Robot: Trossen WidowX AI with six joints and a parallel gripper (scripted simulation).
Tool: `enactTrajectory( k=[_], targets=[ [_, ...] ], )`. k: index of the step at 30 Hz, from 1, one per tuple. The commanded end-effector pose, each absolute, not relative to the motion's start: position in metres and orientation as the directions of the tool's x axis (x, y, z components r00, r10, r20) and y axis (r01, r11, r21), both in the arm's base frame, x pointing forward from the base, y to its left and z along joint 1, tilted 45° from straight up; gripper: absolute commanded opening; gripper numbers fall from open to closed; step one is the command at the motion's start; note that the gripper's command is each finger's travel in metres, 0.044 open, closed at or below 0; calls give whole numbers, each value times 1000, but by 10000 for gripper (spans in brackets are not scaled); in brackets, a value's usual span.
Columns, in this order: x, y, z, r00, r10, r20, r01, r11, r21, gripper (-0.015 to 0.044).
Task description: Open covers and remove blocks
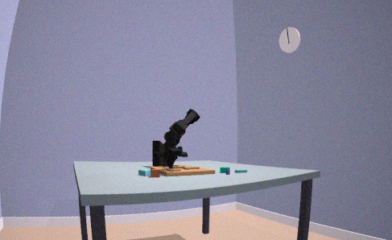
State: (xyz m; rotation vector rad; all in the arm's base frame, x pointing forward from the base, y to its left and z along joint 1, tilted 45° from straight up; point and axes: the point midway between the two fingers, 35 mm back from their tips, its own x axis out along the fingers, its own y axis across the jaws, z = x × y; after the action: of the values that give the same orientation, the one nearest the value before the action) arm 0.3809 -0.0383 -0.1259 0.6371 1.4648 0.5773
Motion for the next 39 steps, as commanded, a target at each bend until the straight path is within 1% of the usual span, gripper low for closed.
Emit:
enactTrajectory(
  k=[1, 23, 39],
  targets=[
    [386, -38, -126, 35, 704, -710, 28, 709, 704, 0],
    [408, -37, -125, 35, 704, -709, 27, 709, 705, 0],
    [411, -51, -112, 36, 703, -710, 28, 710, 704, 0]
  ],
)
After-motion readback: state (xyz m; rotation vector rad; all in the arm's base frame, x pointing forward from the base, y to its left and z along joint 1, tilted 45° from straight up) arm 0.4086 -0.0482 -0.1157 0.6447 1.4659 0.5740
